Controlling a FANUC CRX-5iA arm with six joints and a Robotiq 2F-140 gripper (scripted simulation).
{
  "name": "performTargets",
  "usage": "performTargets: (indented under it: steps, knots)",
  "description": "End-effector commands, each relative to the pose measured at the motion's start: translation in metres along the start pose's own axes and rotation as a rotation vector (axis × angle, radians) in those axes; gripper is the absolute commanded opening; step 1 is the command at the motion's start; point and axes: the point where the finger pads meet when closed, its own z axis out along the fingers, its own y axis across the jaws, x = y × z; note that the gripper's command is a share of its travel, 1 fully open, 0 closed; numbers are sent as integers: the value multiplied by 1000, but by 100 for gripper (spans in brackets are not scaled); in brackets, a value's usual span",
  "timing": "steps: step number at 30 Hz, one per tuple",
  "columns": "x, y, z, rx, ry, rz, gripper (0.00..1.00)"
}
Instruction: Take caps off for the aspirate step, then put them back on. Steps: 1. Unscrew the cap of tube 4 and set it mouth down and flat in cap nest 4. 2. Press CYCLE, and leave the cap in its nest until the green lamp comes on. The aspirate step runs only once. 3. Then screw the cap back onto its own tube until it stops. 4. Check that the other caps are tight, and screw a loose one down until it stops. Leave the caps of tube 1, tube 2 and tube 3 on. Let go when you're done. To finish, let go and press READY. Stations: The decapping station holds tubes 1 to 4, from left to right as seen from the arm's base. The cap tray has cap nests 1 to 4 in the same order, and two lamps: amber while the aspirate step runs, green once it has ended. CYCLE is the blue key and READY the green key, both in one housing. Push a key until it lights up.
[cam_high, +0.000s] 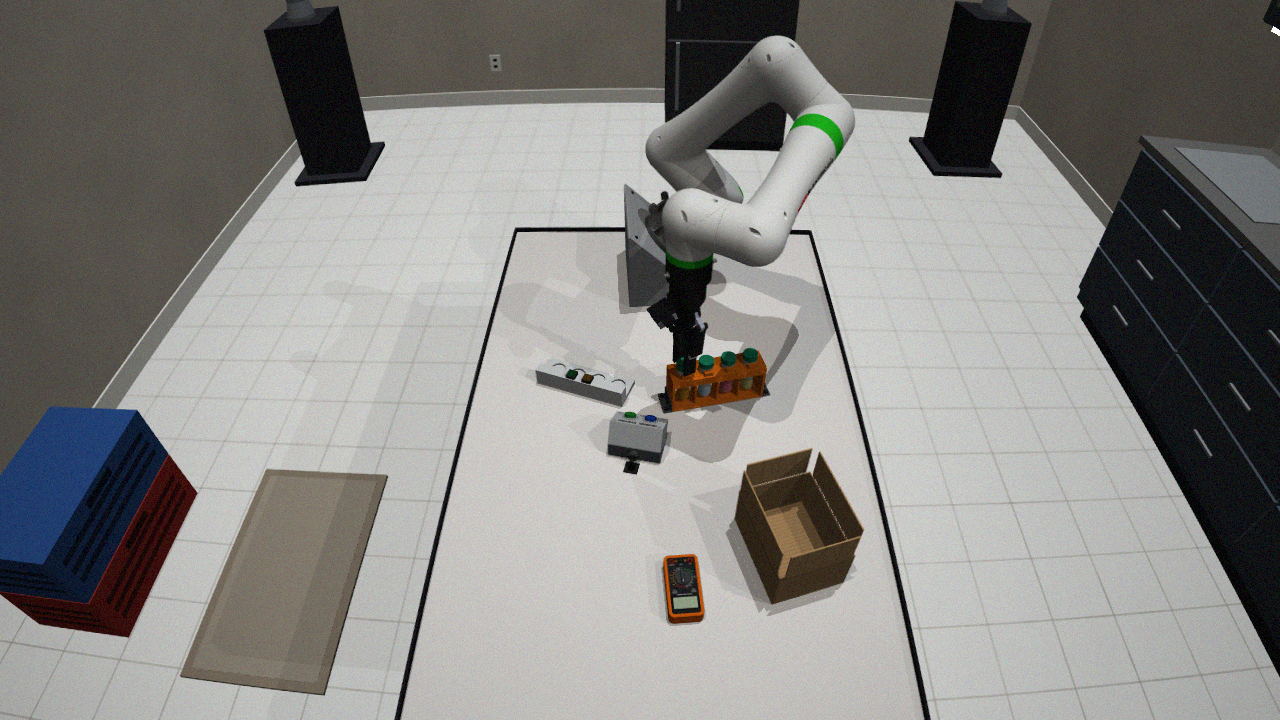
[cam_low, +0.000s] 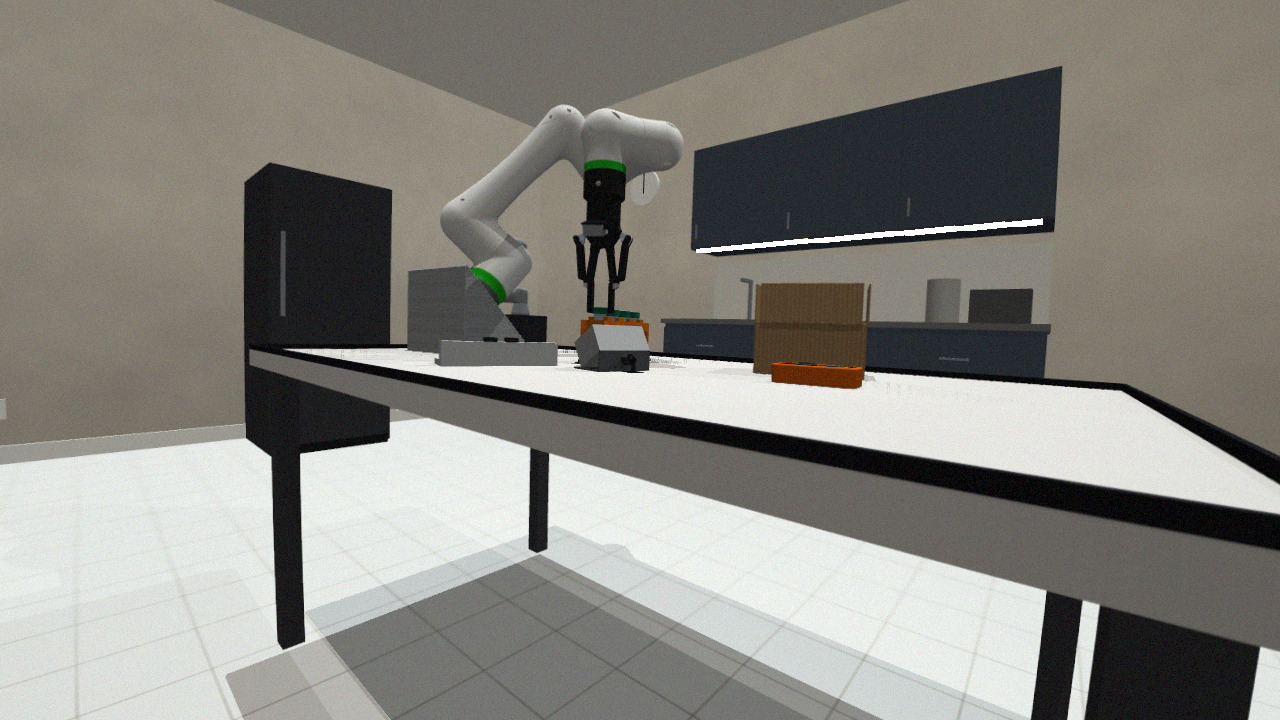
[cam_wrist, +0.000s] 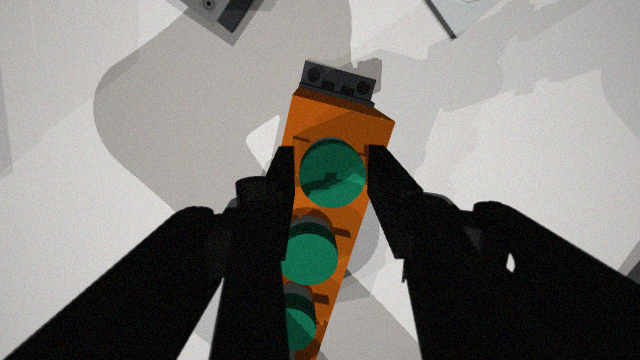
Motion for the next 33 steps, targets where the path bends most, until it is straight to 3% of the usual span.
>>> performTargets:
  steps: [1,12,16,31,32,33]
  knots:
    - [0,0,0,1,0,-1,41]
    - [0,0,0,1,0,-1,41]
    - [0,0,-2,1,0,260,41]
    - [0,0,-8,1,0,260,41]
    - [0,0,-8,1,0,260,30]
    - [0,0,-8,1,0,260,30]
